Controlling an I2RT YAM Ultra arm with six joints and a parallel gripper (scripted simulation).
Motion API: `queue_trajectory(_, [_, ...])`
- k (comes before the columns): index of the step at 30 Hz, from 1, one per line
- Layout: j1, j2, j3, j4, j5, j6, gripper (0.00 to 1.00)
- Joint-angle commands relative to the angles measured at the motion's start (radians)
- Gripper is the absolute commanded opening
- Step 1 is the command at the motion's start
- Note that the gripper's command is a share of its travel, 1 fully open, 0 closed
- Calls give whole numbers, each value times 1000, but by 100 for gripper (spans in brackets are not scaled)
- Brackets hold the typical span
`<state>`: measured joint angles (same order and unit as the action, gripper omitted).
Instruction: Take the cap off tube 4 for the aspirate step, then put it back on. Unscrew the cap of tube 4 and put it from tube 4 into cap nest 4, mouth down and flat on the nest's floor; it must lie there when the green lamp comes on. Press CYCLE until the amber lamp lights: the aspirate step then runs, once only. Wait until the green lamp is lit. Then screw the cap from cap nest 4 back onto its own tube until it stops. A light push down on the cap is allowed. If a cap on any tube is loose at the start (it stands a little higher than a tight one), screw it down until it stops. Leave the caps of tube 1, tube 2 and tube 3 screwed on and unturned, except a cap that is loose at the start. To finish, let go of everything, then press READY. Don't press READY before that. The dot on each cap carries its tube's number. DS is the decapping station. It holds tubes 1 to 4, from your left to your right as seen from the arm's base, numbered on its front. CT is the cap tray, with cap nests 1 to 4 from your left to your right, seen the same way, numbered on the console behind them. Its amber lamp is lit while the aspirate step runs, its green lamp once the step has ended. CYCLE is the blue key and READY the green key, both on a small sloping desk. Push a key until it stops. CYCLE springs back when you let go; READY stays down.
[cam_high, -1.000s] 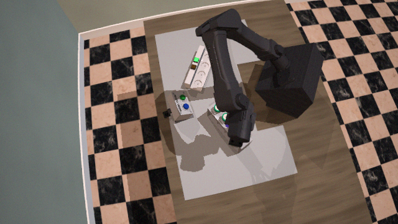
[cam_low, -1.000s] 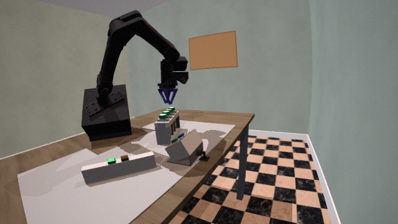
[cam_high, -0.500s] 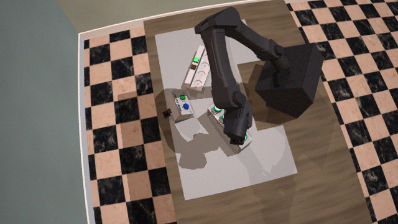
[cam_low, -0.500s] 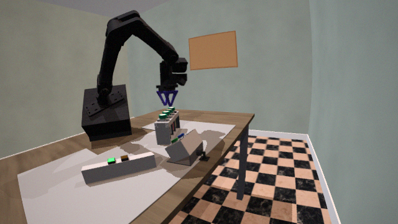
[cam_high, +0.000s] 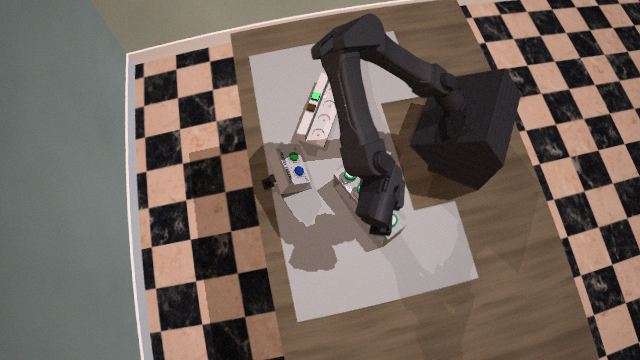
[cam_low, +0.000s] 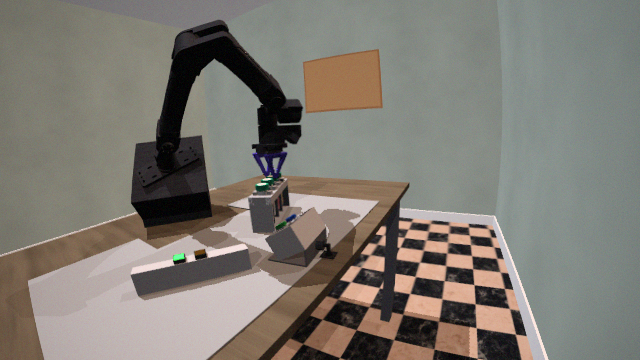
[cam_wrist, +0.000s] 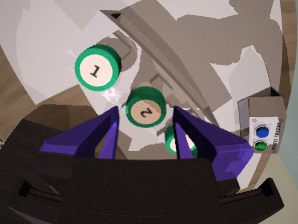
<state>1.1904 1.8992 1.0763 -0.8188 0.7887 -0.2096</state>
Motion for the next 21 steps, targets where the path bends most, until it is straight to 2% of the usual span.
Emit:
queue_trajectory(1, [9,-4,2,19,0,-8,49])
queue_trajectory(21, [-9,5,-12,60,1,-35,49])
